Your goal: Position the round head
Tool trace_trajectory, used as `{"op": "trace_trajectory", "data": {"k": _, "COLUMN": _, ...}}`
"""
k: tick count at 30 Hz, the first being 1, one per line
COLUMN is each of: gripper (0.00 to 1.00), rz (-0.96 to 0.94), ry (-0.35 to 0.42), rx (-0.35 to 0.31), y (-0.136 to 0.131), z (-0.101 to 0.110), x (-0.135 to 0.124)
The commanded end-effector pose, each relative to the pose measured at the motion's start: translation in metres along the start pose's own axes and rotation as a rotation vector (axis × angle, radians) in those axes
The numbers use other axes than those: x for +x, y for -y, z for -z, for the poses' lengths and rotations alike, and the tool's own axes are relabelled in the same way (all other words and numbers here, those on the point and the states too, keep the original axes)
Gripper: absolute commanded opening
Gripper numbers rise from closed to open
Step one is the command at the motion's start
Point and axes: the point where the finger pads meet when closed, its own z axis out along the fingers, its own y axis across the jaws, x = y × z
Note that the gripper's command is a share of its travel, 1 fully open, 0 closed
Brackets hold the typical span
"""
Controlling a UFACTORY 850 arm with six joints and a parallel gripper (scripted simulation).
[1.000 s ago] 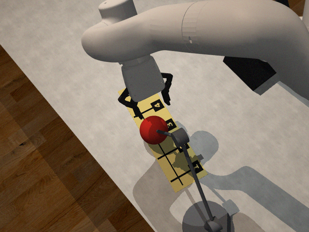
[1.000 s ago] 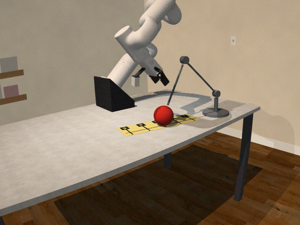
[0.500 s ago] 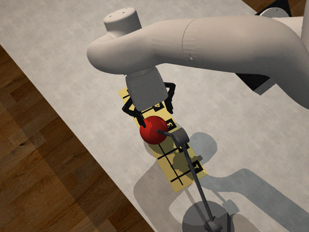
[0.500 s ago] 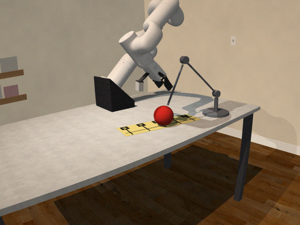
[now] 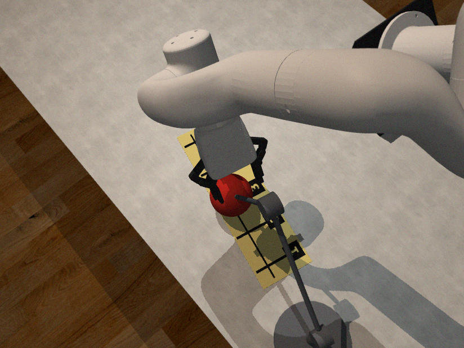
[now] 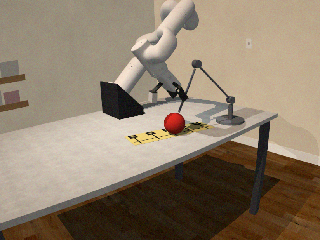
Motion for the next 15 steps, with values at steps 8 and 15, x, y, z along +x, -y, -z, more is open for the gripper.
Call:
{"op": "trace_trajectory", "data": {"k": 8, "gripper": 1.0, "rz": 0.002, "ry": 0.0, "rx": 0.001, "y": 0.001, "z": -0.021, "x": 0.0}}
{"op": "trace_trajectory", "data": {"k": 15, "gripper": 1.0, "rz": 0.002, "ry": 0.0, "rx": 0.002, "y": 0.001, "z": -0.026, "x": 0.0}}
